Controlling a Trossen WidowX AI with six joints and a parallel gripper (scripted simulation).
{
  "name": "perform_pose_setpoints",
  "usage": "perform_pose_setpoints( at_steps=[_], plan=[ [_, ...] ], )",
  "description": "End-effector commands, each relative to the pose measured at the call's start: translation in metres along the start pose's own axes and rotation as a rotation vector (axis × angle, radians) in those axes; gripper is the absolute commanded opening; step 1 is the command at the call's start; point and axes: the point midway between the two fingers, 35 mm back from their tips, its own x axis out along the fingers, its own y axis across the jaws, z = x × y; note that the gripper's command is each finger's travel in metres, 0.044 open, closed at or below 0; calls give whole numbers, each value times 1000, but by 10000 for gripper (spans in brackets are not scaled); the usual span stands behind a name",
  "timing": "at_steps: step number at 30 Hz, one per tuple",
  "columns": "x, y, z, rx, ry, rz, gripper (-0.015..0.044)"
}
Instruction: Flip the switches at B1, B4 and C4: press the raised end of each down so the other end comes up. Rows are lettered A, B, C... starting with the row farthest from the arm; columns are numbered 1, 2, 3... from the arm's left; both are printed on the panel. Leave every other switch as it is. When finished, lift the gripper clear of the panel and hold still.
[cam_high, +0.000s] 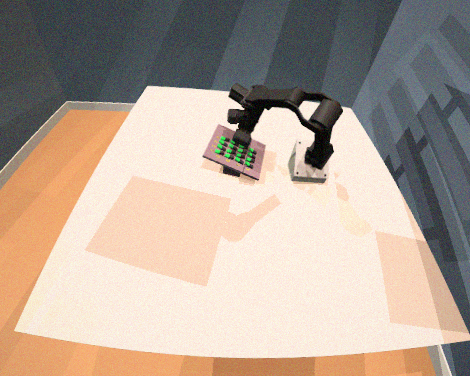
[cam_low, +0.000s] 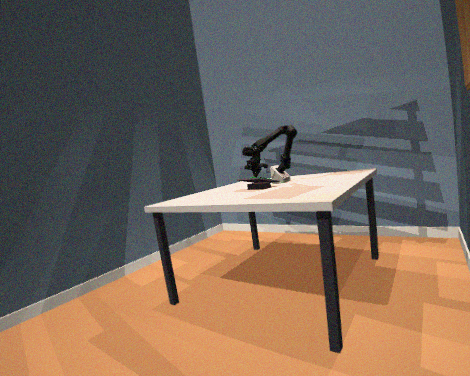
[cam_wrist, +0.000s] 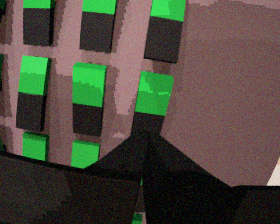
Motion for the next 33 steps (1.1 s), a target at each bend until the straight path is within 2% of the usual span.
perform_pose_setpoints(
  at_steps=[1,4,9,14,17,22,33],
  plan=[
    [-36,-2,5,-6,1,-8,0],
    [-61,-1,4,-4,12,-4,0],
    [-61,-1,2,-4,12,-4,0],
    [-61,-1,-35,-3,13,-4,0],
    [-61,-1,-36,-3,13,-4,0],
    [-28,-1,-37,-3,-12,-3,0],
    [-16,-1,-38,-3,-14,-2,0]
  ],
)
